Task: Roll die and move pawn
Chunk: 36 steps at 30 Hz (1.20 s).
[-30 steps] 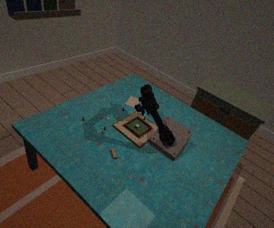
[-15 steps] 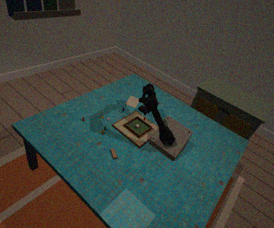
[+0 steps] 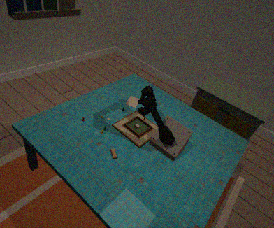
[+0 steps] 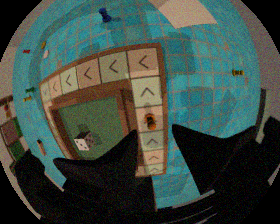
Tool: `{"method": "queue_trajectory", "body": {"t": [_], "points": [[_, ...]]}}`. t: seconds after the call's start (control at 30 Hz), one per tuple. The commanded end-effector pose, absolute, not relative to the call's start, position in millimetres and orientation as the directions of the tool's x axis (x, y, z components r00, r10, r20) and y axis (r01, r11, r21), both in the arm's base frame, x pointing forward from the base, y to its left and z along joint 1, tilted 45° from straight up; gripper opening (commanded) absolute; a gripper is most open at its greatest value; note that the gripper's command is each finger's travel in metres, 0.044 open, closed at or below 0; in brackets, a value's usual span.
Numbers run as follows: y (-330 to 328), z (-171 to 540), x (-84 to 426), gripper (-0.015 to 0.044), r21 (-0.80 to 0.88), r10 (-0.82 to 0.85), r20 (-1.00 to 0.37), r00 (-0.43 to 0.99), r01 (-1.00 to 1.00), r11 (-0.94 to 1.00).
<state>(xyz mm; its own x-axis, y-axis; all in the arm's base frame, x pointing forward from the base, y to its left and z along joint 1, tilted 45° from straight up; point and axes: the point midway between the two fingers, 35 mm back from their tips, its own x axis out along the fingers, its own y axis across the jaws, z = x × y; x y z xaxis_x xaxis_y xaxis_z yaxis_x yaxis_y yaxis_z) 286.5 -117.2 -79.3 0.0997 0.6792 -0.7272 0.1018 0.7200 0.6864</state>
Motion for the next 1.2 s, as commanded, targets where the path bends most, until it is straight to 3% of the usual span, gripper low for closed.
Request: {"method": "queue_trajectory", "body": {"t": [0.0,0.63,0.83,1.17], "points": [[-110,-85,285,0.0200,0.693,0.687,-0.721,0.094,0.110,0.713],[-90,-105,288,0.0200,0.694,0.688,-0.720,0.095,0.109,0.711],[-90,-105,288,0.0043,0.694,0.688,-0.720,0.095,0.109,0.711],[-94,-102,288,0.0000,0.694,0.687,-0.720,0.095,0.110,0.712]]}}
